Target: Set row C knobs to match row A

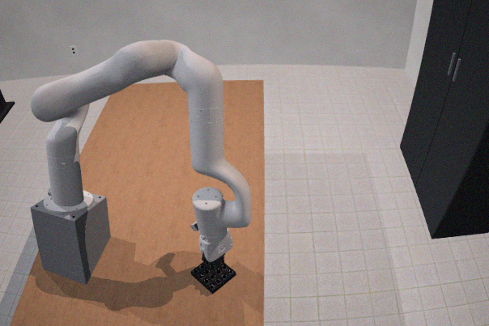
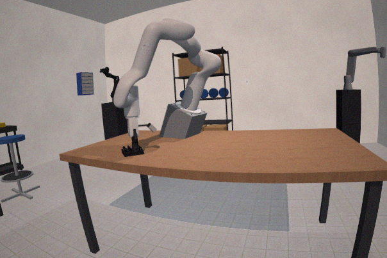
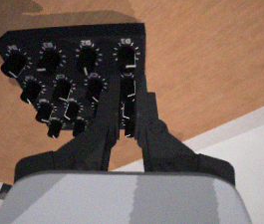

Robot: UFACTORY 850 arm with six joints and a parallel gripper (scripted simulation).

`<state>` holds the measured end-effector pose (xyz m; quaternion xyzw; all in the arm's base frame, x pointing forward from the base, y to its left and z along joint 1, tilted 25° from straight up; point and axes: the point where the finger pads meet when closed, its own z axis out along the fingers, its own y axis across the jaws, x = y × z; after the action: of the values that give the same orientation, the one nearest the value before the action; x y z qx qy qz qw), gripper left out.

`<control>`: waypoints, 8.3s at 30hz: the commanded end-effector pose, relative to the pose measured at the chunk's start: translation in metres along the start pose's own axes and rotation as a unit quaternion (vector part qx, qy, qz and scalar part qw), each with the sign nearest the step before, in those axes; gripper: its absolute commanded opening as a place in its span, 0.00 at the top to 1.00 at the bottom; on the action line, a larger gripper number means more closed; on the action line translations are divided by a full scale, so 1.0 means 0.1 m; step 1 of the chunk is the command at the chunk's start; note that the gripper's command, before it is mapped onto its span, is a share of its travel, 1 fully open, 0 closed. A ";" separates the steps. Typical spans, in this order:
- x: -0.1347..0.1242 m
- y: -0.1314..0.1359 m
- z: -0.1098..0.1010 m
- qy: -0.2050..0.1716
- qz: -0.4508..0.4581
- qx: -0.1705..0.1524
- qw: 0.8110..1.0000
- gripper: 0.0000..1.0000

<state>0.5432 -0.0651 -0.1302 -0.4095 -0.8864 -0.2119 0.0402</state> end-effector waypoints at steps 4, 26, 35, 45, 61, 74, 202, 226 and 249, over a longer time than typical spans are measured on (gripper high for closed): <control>-0.01 0.01 -0.01 0.000 0.058 0.000 0.998 0.92; -0.01 0.01 -0.01 0.000 0.257 0.000 0.966 0.92; -0.01 0.01 -0.01 0.000 0.372 0.000 0.928 0.92; -0.01 0.01 -0.01 0.000 0.468 0.000 0.884 0.92; -0.01 0.01 -0.01 0.000 0.601 0.000 0.799 0.92; -0.01 0.01 -0.01 0.000 0.665 0.000 0.747 0.92; -0.01 0.00 -0.41 0.000 0.417 0.000 0.909 0.81; 0.00 0.00 -0.44 0.000 0.135 0.000 0.991 0.81; 0.00 0.00 -0.48 0.000 -0.163 0.000 0.987 0.81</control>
<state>0.5374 -0.0840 -0.0879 -0.3172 -0.9244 -0.2093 0.0306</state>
